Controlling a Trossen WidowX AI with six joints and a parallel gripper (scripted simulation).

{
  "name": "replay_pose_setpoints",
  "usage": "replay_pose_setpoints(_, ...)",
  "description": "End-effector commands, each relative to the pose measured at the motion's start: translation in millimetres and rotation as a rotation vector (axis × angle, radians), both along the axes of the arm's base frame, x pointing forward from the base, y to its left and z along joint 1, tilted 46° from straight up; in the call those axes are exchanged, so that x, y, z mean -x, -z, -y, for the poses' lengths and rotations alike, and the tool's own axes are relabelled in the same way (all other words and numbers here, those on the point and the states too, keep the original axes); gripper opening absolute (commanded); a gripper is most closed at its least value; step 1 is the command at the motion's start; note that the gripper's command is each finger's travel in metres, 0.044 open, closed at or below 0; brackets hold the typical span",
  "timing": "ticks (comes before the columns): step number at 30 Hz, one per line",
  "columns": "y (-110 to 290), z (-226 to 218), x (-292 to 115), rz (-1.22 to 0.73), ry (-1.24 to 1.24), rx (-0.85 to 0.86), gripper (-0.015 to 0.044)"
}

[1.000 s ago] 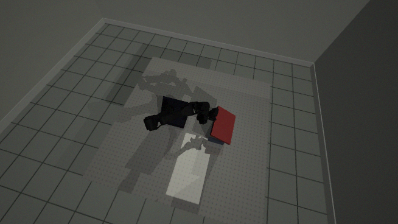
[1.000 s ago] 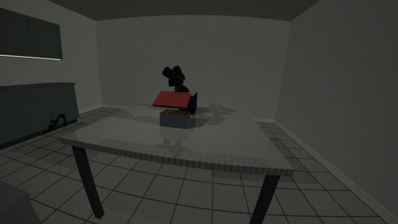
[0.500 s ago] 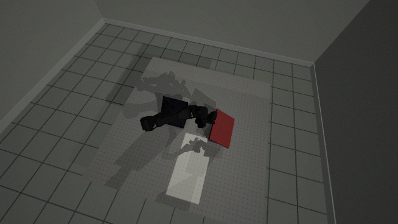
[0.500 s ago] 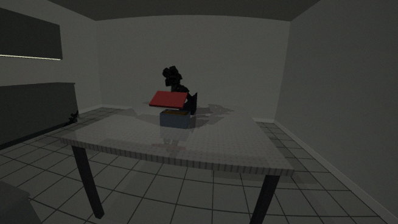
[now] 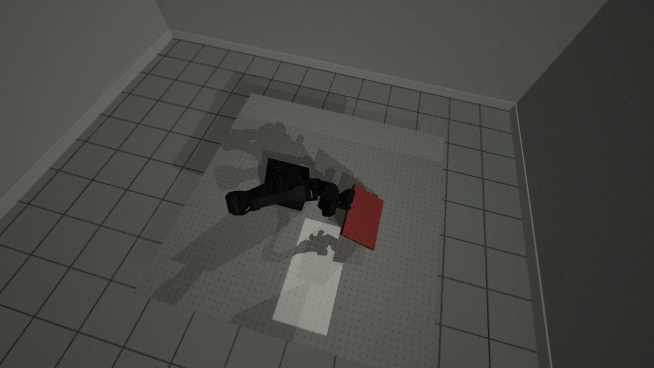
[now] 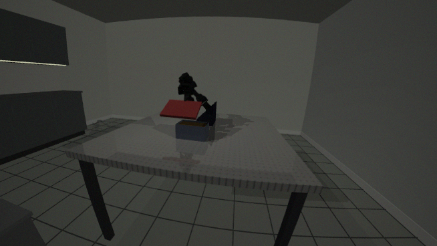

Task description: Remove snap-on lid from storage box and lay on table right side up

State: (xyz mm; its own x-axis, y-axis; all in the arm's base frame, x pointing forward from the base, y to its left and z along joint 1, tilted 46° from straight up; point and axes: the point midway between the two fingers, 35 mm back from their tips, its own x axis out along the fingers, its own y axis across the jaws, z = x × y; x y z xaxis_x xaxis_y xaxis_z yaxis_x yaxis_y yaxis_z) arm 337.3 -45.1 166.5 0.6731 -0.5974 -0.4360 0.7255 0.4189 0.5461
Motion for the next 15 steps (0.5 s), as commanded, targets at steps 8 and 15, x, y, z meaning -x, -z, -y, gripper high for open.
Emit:
replay_pose_setpoints(8,-19,12,4,0.012,-0.012,-0.004,0.0000)
replay_pose_setpoints(15,-29,21,7,0.012,-0.012,-0.004,0.0000)
